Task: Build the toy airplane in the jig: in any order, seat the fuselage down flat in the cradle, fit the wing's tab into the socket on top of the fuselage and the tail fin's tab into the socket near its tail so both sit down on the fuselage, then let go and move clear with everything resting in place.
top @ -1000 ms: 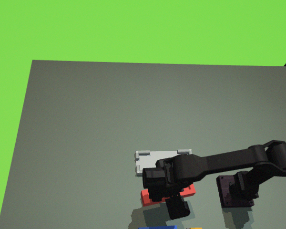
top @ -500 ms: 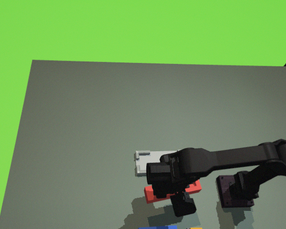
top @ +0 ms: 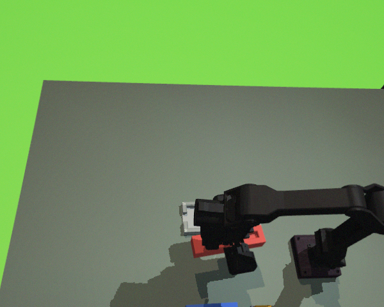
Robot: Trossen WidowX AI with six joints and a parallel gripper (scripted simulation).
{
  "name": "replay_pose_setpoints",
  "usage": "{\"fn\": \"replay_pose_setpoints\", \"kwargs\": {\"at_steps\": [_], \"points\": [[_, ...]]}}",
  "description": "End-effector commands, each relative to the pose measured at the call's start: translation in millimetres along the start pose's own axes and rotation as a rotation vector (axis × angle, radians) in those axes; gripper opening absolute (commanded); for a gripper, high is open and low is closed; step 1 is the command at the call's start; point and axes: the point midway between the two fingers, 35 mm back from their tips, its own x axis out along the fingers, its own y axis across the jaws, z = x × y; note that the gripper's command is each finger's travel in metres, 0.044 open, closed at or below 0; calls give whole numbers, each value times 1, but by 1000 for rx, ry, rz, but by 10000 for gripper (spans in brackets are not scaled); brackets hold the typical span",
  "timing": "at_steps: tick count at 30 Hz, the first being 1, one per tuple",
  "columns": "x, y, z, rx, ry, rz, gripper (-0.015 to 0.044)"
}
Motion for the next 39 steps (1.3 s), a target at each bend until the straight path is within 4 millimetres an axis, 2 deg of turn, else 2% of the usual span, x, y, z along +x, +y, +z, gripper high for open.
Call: {"fn": "replay_pose_setpoints", "kwargs": {"at_steps": [1, 17, 38, 39], "points": [[4, -11, -1, 7, -4, -6, 0], [25, -58, -13, 50, -2, -10, 0], [50, -111, -42, 103, -1, -14, 0], [50, -111, -42, 103, -1, -14, 26]]}}
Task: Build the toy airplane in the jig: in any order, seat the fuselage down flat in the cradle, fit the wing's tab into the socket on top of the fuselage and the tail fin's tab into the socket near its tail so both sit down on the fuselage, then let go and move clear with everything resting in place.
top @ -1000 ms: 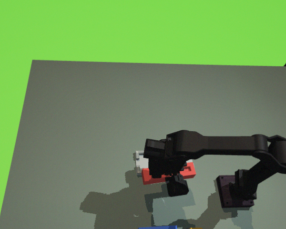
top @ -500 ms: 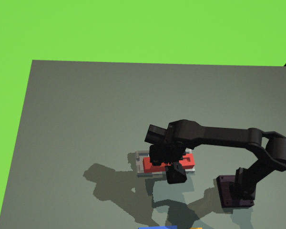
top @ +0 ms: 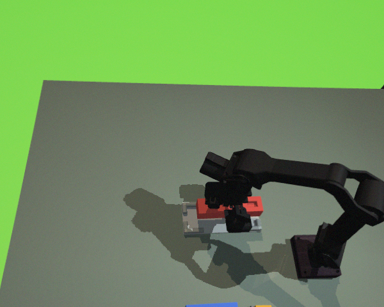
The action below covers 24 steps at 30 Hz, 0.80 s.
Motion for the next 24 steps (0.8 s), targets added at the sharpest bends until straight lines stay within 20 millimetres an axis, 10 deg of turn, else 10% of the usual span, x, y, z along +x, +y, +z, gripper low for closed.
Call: {"fn": "replay_pose_setpoints", "kwargs": {"at_steps": [1, 7, 24], "points": [[0, -3, 0, -4, -4, -6, 53], [0, -3, 0, -4, -4, -6, 195], [1, -3, 0, -4, -4, -6, 195]]}}
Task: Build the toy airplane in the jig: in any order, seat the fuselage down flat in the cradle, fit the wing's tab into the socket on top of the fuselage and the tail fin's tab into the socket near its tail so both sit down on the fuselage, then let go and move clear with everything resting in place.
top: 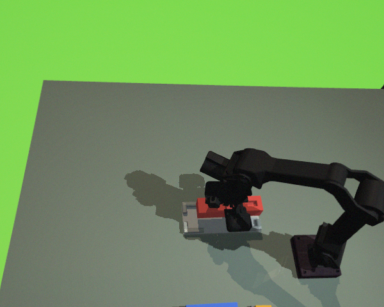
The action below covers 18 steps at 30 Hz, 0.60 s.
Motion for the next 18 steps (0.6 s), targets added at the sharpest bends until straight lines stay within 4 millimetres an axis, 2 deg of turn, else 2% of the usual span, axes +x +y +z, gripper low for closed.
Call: {"fn": "replay_pose_setpoints", "kwargs": {"at_steps": [1, 18], "points": [[2, -1, 0, -3, -1, -5, 195], [29, -2, 1, -3, -1, -5, 195]]}}
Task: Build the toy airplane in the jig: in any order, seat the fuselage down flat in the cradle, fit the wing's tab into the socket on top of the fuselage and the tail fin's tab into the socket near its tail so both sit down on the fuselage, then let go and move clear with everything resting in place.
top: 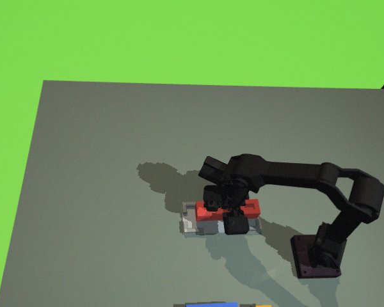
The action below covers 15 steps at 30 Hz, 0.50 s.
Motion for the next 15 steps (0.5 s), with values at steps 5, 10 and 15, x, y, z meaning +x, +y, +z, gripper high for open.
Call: {"fn": "replay_pose_setpoints", "kwargs": {"at_steps": [5, 10, 15], "points": [[11, -1, 0, -1, -2, -5, 195], [12, 0, -1, -1, 1, 1, 181], [12, 0, -1, -1, 1, 1, 148]]}}
